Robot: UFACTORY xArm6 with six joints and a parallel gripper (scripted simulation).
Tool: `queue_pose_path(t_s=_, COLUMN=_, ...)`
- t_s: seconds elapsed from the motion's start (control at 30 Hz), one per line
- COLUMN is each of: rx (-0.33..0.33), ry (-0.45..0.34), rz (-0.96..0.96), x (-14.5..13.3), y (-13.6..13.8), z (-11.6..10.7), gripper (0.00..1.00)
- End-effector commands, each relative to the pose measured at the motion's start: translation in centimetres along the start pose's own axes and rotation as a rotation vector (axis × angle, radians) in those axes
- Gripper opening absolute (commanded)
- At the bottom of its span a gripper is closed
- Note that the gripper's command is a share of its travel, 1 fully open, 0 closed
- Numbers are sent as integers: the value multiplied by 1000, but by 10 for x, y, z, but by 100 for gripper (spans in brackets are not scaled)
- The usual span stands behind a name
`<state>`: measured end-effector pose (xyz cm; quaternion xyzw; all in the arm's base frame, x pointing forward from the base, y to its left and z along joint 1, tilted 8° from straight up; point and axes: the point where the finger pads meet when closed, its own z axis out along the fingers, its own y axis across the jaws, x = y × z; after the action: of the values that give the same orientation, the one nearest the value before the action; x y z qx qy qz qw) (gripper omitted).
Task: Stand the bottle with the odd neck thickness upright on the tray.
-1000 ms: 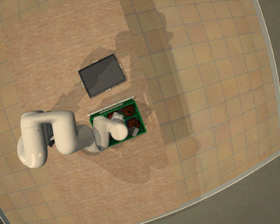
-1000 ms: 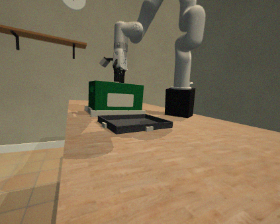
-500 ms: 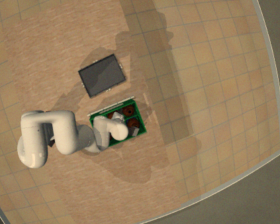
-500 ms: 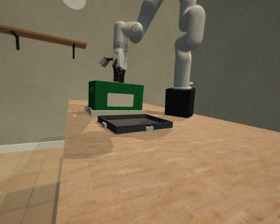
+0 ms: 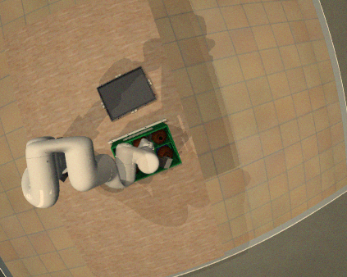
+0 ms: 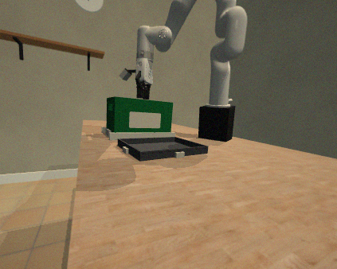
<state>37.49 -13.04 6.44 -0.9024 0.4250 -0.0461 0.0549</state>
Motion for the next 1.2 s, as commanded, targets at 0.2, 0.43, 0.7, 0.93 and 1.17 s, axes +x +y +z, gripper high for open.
queue_pose_path(t_s=0.2, rx=2, ry=3, rz=0, x=1, y=-1, z=1, gripper=65)
queue_pose_path(t_s=0.43, rx=2, ry=3, rz=0, x=1, y=-1, z=5, gripper=65)
queue_pose_path(t_s=0.7, rx=2, ry=3, rz=0, x=1, y=-1, z=12, gripper=65)
queue_pose_path(t_s=0.93, rx=2, ry=3, rz=0, x=1, y=-1, z=21, gripper=65)
queue_pose_path(t_s=1.17, rx=2, ry=3, rz=0, x=1, y=-1, z=27, gripper=65)
